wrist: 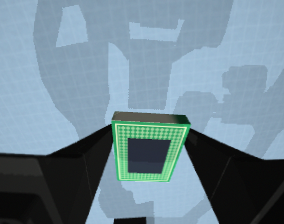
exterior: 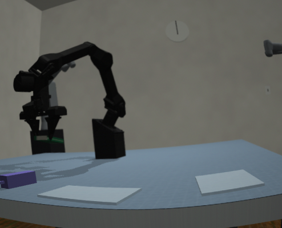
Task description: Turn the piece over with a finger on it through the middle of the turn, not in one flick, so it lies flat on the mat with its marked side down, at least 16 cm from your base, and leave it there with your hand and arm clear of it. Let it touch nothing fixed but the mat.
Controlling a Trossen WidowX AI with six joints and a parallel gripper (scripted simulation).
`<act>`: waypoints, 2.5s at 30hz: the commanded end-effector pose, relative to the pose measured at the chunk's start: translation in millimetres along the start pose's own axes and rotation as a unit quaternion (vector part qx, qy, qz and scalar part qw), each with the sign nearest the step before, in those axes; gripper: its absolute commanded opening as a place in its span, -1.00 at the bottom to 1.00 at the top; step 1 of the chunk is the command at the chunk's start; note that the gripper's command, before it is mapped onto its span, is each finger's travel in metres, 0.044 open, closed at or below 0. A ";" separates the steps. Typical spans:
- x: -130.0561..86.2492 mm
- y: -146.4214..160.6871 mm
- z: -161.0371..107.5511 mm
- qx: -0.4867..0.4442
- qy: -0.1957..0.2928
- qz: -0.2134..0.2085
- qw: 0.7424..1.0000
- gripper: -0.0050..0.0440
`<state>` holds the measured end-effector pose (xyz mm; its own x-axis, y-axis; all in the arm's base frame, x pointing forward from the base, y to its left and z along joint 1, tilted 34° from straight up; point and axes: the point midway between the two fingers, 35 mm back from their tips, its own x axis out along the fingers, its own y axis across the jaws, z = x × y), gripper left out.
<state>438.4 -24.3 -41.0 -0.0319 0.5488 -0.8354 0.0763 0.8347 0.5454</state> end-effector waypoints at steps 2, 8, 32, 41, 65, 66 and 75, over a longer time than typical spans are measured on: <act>0.3 0.1 3.1 0.000 -0.017 0.000 1.000 -0.80; -0.3 0.6 10.0 0.000 -0.057 0.000 0.998 -0.80; 4.1 -1.3 29.9 0.002 -0.167 -0.001 0.986 -0.80; 9.9 -5.2 36.5 0.005 -0.202 -0.003 0.979 -0.80; 14.2 -4.6 56.4 0.007 -0.313 0.000 0.950 -0.80; 14.2 -4.6 56.4 0.007 -0.313 0.000 0.950 -0.80; 17.1 -4.3 64.1 0.007 -0.349 0.002 0.937 -0.80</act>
<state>500.3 -20.5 -61.6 0.6047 0.4007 -0.6884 0.0789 0.8298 0.5524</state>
